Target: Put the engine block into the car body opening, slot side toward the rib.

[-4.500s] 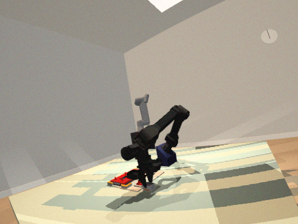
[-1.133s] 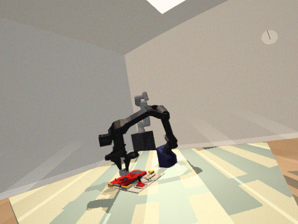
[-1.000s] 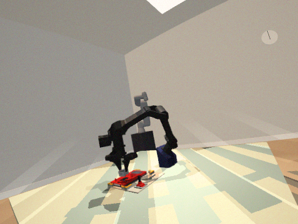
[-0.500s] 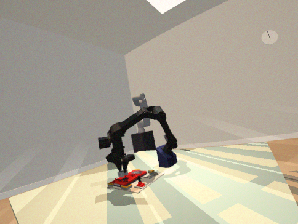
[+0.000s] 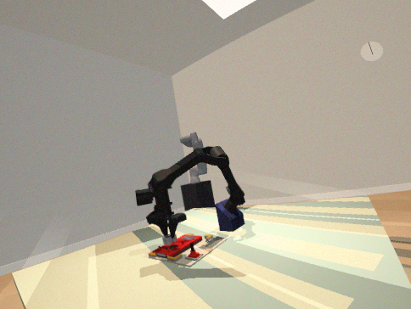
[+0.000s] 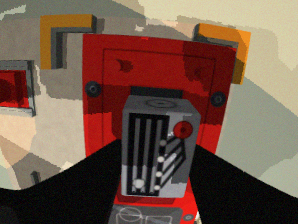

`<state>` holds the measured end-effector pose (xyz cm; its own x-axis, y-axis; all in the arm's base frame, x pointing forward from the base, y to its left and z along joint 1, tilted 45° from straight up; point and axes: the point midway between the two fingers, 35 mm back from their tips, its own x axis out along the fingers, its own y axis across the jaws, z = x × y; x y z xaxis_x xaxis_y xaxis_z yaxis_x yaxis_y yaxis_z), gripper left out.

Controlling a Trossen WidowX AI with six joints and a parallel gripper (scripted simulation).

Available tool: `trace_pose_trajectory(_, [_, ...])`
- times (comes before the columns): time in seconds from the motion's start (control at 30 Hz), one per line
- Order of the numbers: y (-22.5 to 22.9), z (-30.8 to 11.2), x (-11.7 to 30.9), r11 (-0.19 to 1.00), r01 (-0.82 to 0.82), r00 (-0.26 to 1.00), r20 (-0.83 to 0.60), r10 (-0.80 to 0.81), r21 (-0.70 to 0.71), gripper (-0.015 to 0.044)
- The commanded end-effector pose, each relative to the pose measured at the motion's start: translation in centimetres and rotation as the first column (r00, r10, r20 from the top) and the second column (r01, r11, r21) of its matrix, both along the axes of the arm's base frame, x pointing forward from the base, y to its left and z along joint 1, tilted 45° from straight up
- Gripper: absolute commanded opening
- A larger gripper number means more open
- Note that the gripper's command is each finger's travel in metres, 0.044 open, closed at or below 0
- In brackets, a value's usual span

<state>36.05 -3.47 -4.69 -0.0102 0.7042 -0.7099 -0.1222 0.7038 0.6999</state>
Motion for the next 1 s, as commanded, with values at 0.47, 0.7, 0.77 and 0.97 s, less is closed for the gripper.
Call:
trace_pose_trajectory(0.47, [-0.06,0.03,-0.02,1.0,0.0,1.0,0.001,0.0,-0.004,0.0159])
trace_pose_trajectory(0.7, [-0.14,0.05,-0.01,1.0,0.001,1.0,-0.001,-0.001,-0.005,0.0159])
trace_pose_trajectory(0.77, [-0.1,0.02,-0.02,1.0,0.001,1.0,-0.001,-0.001,-0.004,0.0159])
trace_pose_trajectory(0.97, [0.05,-0.12,-0.03,1.0,0.001,1.0,0.0,-0.001,-0.004,0.0159])
